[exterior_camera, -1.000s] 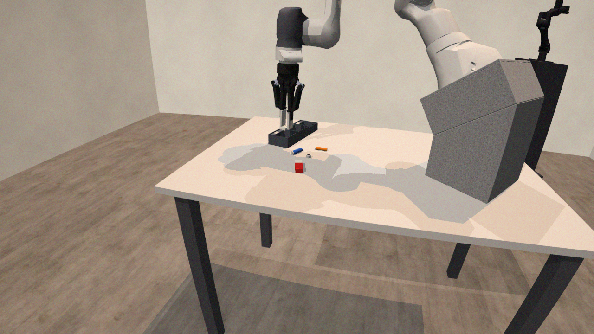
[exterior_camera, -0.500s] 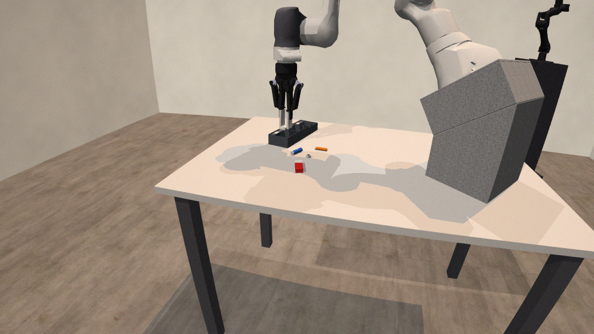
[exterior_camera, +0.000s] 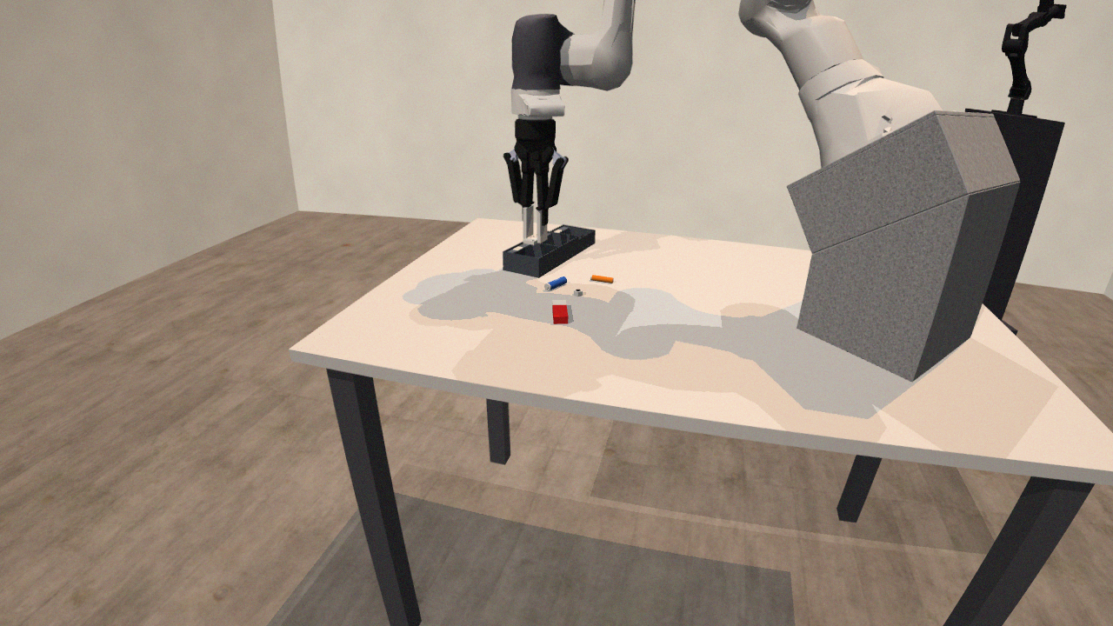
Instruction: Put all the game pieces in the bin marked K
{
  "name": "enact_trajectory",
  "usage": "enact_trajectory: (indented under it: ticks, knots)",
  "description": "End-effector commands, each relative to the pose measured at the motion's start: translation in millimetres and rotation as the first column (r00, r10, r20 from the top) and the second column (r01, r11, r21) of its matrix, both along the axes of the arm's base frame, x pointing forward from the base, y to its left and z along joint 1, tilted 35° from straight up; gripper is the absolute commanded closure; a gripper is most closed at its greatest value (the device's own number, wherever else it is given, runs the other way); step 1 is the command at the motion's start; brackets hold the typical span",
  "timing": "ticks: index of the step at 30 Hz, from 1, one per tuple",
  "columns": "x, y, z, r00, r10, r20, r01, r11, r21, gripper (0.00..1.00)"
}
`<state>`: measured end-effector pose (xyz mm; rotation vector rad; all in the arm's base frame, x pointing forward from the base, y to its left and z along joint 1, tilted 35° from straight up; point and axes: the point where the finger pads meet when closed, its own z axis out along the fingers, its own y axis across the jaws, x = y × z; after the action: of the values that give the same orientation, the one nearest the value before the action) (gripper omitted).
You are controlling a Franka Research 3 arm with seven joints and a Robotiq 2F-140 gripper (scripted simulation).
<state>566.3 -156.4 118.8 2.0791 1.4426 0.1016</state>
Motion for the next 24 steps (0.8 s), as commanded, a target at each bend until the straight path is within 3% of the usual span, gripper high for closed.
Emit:
enact_trajectory:
  ticks: [1,24]
  knots:
    - [2.7,-2,-4.9,1.0,0.011,-0.008,-0.011,1.0,-0.004,0.87]
    - [17.1,-18,-34.6,1.0,0.011,-0.008,-0.011,1.0,-0.004,0.87]
